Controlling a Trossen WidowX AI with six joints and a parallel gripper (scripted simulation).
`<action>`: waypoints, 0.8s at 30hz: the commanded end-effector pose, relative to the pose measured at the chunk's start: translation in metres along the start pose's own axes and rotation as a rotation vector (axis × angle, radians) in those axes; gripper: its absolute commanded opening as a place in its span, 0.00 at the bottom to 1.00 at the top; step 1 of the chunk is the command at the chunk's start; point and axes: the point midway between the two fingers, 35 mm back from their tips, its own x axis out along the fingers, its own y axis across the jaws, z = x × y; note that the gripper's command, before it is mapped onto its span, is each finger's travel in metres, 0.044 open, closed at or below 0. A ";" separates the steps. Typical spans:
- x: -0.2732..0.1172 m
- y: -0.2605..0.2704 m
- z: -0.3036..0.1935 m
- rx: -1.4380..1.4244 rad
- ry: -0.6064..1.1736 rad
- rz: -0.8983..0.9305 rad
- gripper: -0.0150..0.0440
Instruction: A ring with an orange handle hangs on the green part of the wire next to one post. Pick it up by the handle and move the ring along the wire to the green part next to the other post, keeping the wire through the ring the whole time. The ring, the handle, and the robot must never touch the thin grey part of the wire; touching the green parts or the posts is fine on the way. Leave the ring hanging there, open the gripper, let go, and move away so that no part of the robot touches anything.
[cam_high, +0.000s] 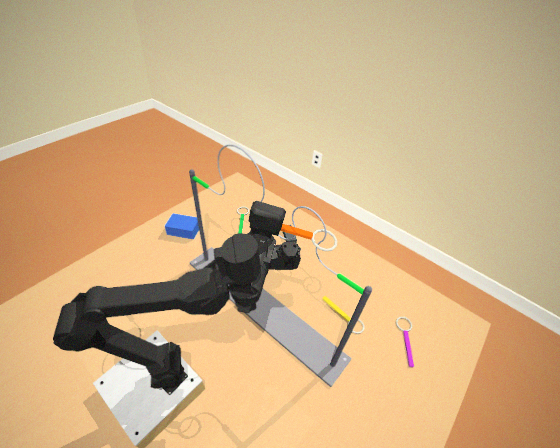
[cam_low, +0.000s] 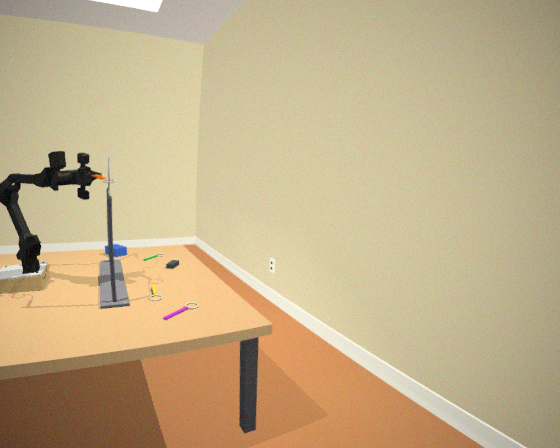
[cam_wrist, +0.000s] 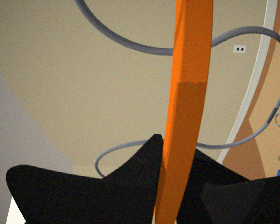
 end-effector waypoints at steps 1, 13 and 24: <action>0.000 -0.001 -0.001 -0.067 0.005 -0.029 0.00; -0.001 -0.012 0.000 -0.216 0.003 -0.119 0.00; -0.003 -0.022 0.003 -0.367 0.001 -0.210 0.00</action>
